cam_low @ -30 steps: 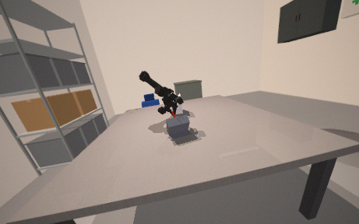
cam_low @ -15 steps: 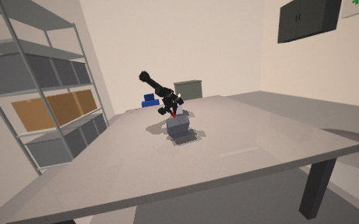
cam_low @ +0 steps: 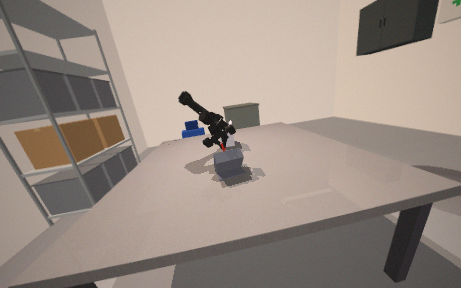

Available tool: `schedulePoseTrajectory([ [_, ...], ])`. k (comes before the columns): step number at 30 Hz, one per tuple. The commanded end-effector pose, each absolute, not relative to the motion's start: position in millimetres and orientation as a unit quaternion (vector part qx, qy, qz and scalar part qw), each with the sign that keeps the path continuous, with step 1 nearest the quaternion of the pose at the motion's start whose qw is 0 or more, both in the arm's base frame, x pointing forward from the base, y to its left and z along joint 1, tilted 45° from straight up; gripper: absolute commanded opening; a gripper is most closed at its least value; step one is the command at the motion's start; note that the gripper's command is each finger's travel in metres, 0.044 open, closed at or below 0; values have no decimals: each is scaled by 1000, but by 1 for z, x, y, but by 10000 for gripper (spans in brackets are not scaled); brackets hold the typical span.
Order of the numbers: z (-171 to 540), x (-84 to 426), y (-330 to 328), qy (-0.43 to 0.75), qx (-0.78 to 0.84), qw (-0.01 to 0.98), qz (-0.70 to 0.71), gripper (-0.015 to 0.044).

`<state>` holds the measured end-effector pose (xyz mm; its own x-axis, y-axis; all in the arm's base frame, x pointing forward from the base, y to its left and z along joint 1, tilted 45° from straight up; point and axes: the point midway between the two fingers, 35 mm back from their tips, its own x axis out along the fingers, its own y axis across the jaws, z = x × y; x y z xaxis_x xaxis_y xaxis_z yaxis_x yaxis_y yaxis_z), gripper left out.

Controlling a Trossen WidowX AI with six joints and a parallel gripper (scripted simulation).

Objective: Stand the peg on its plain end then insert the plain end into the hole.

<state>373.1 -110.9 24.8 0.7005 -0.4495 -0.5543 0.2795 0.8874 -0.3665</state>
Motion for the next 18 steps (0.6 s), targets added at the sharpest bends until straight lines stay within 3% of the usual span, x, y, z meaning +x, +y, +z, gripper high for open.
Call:
schedulePoseTrajectory([
  [1, 25, 374, -112, 332, -127, 913, -202, 0],
  [18, 22, 381, -115, 331, -127, 913, -202, 0],
])
